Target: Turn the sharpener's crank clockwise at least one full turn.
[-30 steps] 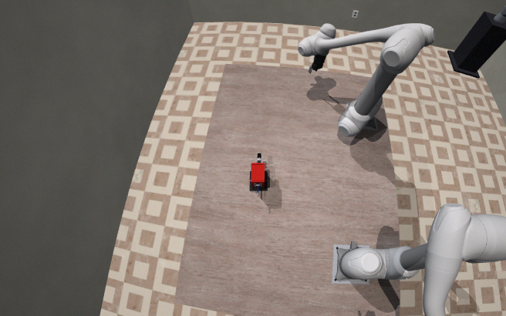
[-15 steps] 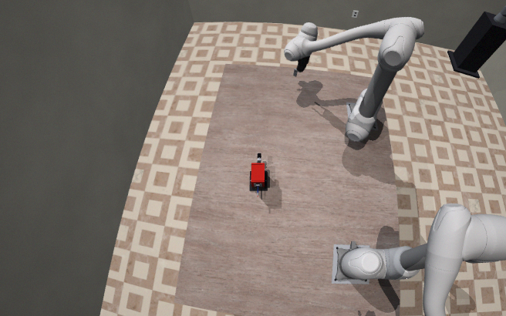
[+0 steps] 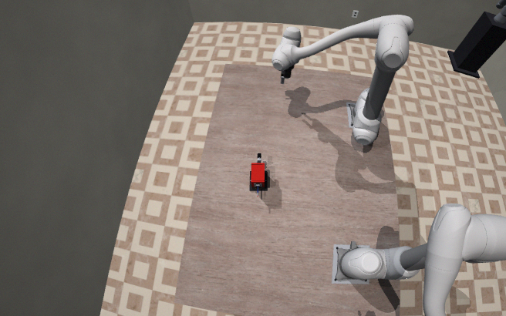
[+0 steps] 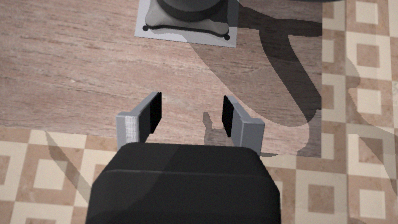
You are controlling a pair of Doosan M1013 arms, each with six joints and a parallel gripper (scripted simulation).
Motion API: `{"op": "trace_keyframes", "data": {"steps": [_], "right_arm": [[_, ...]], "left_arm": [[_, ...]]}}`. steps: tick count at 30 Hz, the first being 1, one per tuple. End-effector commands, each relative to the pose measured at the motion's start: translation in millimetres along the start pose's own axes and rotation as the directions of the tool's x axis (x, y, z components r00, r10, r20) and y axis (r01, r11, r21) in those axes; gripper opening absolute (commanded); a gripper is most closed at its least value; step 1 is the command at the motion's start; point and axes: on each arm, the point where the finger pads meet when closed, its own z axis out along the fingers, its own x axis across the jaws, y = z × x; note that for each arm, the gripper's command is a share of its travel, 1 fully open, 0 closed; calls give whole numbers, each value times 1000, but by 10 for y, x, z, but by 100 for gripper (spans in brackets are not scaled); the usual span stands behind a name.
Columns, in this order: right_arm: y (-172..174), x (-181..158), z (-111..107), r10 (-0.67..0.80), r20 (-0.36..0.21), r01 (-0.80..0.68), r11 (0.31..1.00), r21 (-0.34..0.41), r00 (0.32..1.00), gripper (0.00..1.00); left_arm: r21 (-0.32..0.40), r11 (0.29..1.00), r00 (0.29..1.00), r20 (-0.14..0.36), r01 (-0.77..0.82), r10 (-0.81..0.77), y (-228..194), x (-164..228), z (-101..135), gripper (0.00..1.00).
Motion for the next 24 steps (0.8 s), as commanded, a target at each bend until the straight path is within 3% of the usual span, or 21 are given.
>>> {"op": "trace_keyframes", "data": {"steps": [1,6,8,9,24], "right_arm": [[-267,-330,-13,-142,1,142,990,-12,990,100],[-522,-731,-22,-290,3,290,957,-18,957,100],[-522,-731,-22,-290,3,290,957,-18,957,100],[-645,-953,-24,-368,3,368,930,-21,930,100],[-1108,-2158,-15,-695,13,695,718,-33,719,100]], "left_arm": [[-1,1000,1000,-7,-3,3,-24,37,-2,100],[-1,1000,1000,-7,-3,3,-24,37,-2,100],[-1,1000,1000,-7,-3,3,-24,37,-2,100],[-1,1000,1000,-7,-3,3,-24,37,-2,100],[-1,1000,1000,-7,-3,3,-24,37,-2,100]]}}
